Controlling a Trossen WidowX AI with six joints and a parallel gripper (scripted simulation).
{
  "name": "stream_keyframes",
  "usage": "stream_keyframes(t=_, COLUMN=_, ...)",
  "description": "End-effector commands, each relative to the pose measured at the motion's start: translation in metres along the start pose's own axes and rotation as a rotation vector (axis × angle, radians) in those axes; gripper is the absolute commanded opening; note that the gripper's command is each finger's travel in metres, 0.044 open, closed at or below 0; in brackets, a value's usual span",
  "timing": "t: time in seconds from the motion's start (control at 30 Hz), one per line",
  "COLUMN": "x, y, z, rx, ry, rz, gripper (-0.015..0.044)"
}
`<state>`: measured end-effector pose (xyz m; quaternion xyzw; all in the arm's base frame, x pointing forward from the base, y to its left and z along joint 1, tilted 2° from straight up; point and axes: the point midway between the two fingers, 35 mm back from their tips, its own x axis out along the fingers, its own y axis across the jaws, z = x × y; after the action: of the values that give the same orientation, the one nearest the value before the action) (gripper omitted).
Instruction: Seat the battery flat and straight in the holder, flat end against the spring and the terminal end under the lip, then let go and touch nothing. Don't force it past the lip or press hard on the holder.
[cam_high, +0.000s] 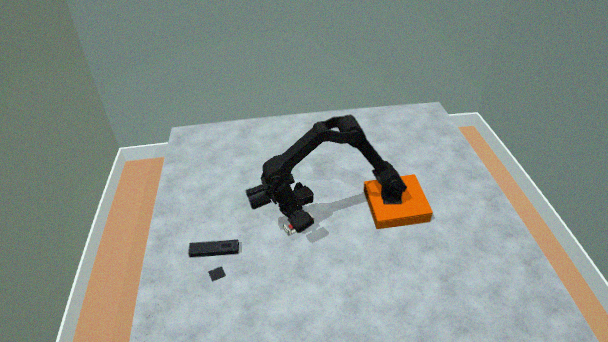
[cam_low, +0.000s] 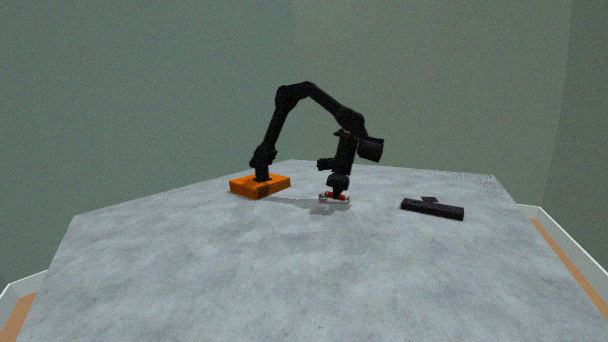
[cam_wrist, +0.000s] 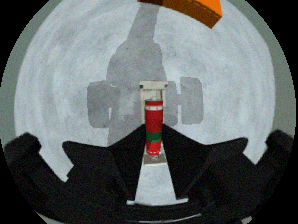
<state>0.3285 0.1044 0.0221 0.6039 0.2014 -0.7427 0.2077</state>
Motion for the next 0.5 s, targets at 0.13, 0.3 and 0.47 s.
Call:
stream_keyframes(t=0.13, x=0.0016, y=0.0001, z=-0.0038, rx=-0.008, ry=0.058, rz=-0.002, gripper=0.0059)
stream_keyframes(t=0.3, x=0.0023, y=0.0001, z=-0.0030, rx=-0.010, ry=0.080, rz=-0.002, gripper=0.0059)
stream_keyframes(t=0.47, x=0.0031, y=0.0001, z=-0.0021, rx=-0.012, ry=0.102, rz=-0.002, gripper=0.0059)
